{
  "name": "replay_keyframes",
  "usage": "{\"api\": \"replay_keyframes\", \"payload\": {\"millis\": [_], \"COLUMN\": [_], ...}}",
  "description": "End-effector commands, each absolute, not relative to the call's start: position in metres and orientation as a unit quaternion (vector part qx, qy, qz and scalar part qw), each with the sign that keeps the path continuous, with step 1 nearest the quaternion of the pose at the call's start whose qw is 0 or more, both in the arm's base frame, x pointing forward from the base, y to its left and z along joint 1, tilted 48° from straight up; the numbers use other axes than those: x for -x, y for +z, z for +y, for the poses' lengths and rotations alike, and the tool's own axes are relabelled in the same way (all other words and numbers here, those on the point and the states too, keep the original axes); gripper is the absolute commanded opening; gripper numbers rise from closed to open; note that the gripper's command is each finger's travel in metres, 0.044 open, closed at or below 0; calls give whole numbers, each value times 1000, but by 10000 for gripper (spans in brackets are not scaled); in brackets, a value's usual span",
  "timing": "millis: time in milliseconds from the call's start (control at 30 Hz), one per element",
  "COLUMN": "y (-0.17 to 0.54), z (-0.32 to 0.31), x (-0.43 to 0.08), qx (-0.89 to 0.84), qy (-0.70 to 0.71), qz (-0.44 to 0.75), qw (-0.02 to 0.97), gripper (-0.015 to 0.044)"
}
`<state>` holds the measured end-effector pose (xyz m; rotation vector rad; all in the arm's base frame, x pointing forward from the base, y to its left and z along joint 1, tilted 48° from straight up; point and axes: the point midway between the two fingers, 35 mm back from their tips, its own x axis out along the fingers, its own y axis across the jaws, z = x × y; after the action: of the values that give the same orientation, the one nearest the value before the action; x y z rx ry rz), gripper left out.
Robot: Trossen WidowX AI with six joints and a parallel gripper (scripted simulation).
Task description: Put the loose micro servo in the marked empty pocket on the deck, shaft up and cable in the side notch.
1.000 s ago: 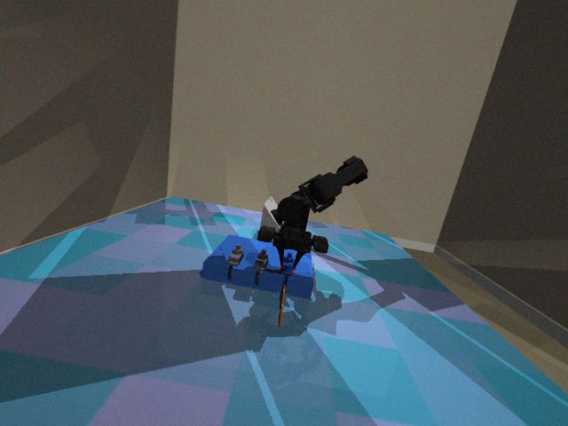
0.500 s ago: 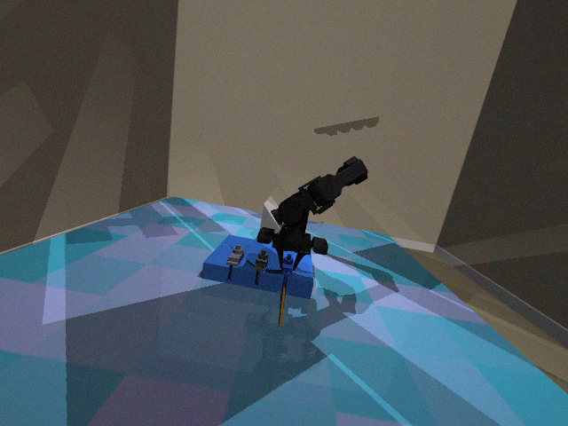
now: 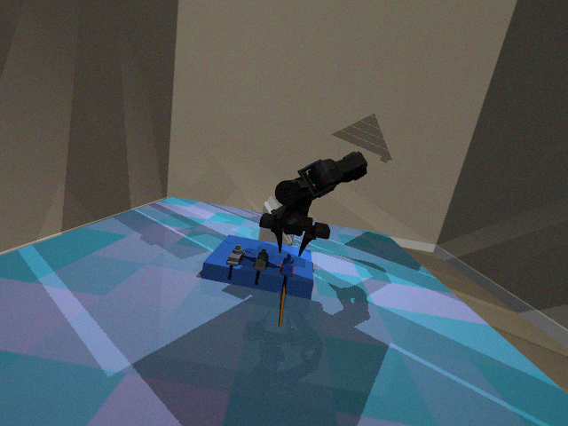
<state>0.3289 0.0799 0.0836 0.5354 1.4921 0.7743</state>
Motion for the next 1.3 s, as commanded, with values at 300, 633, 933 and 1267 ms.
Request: {"api": "replay_keyframes", "payload": {"millis": [300, 633, 933, 1267], "y": [119, 142, 143, 143], "z": [22, -7, -8, -8], "x": [-238, -247, -248, -248], "qx": [-234, -261, -262, -262], "qy": [337, 300, 299, 299], "qz": [655, 658, 658, 658], "qw": [635, 639, 640, 640], "gripper": [440, 440, 440, 440]}}
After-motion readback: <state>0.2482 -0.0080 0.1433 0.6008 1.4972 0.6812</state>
